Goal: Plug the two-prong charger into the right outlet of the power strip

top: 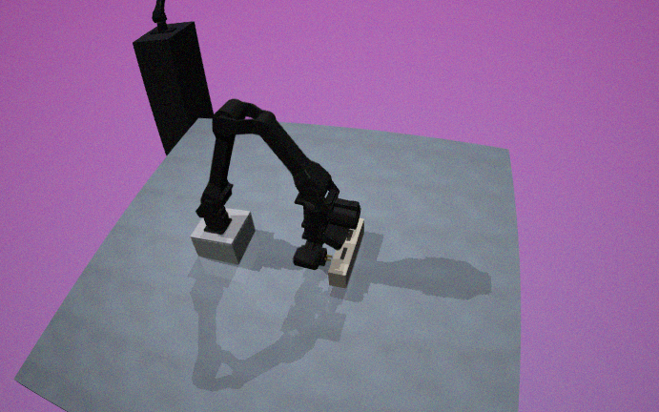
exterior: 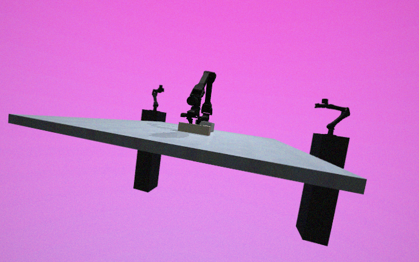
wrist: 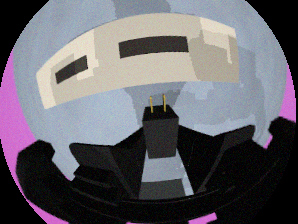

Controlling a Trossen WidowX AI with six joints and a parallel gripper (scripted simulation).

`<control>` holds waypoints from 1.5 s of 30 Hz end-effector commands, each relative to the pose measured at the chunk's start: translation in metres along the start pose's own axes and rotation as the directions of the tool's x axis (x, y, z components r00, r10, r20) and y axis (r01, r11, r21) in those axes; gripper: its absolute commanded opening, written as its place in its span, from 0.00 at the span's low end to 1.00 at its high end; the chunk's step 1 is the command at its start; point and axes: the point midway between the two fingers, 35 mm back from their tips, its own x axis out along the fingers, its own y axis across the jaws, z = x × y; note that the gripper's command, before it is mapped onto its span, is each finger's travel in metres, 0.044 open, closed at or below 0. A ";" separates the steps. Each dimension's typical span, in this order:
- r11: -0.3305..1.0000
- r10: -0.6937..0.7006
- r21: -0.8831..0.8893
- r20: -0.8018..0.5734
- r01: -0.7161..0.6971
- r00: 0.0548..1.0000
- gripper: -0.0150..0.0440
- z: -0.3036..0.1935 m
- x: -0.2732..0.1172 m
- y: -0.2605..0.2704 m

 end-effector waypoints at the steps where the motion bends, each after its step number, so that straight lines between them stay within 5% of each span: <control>1: 1.000 0.006 0.003 0.002 -0.006 1.000 0.25 0.001 -0.001 0.001; 45: 1.000 0.006 0.003 0.003 -0.006 1.000 0.25 0.010 -0.002 0.002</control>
